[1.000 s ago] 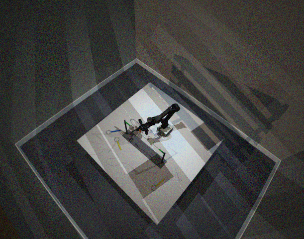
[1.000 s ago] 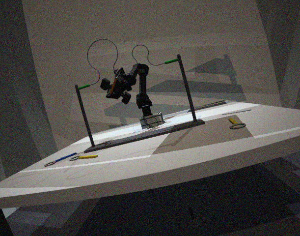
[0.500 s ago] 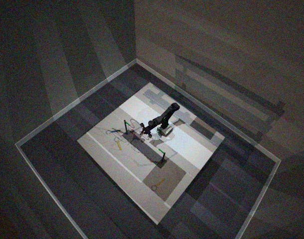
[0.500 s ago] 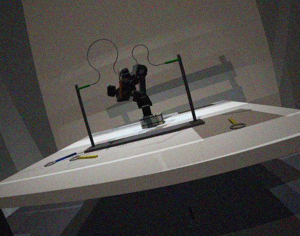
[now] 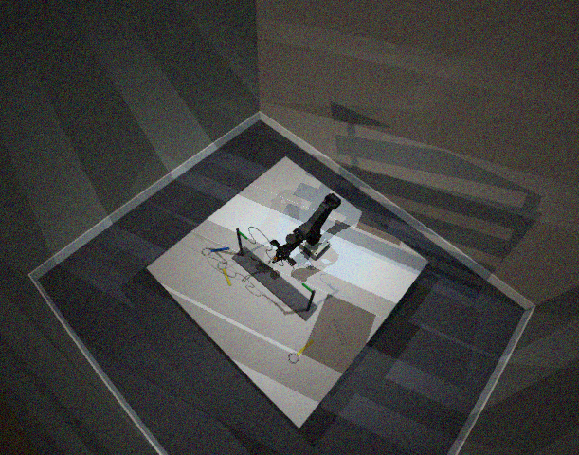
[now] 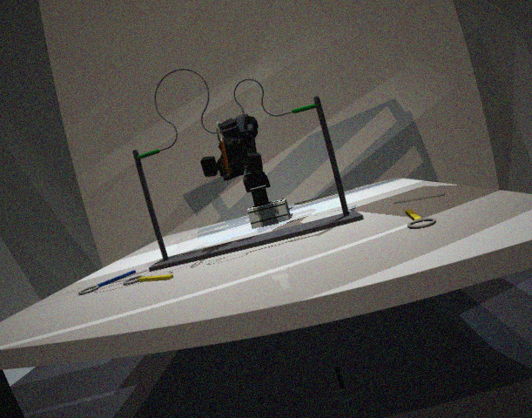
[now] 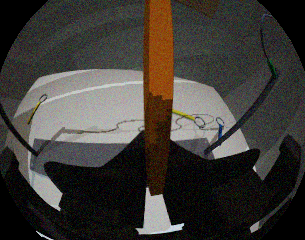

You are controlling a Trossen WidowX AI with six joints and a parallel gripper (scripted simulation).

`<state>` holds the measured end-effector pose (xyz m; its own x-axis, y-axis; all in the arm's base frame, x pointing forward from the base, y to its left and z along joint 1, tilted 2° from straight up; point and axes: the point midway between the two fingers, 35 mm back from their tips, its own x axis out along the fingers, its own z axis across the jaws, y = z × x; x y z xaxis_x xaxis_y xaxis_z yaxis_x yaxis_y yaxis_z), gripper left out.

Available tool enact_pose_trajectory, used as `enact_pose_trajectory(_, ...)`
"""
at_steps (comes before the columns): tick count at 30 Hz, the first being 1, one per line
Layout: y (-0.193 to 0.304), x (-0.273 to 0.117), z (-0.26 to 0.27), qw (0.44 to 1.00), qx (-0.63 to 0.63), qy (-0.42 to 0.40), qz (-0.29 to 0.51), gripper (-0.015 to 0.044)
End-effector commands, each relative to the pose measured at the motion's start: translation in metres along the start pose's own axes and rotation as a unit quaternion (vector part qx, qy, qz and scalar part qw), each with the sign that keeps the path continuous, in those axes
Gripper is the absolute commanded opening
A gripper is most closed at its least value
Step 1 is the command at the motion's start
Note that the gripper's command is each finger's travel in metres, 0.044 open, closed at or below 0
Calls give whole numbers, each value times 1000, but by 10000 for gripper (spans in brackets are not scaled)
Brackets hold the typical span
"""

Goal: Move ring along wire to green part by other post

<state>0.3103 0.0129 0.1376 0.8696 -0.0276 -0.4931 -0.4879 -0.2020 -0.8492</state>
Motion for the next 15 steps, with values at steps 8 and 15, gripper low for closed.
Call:
enact_pose_trajectory(8,-2,-4,21,999,45,-22,5,-150)
enact_pose_trajectory(15,-3,-6,31,998,57,-30,7,-150)
